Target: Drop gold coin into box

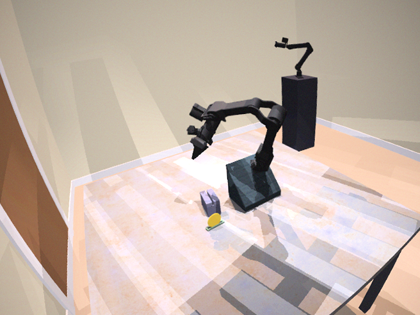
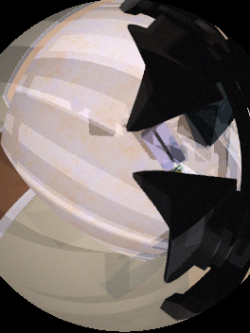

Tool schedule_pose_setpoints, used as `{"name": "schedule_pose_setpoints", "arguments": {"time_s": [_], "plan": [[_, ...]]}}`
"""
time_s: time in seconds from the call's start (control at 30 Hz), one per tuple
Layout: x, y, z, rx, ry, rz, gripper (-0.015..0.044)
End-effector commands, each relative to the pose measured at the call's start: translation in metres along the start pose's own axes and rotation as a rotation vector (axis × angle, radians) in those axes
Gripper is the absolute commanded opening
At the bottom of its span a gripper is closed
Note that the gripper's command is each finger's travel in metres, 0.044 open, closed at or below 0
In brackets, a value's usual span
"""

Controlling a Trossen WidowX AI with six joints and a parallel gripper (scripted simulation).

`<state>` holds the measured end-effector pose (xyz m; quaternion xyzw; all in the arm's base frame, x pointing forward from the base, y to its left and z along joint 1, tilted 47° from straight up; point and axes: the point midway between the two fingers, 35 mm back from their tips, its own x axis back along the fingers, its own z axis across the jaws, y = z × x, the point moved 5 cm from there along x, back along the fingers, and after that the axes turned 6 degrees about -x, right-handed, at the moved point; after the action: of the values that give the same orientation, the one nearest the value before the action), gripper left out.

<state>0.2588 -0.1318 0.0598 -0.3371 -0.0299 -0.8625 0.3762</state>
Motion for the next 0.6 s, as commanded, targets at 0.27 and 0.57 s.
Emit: {"name": "schedule_pose_setpoints", "arguments": {"time_s": [0.27, 0.57], "plan": [[-0.083, -0.091, 0.108, 0.602, -0.158, 0.484, 0.0161], [-0.100, -0.135, 0.136, 0.780, -0.182, 0.633, 0.0161]]}}
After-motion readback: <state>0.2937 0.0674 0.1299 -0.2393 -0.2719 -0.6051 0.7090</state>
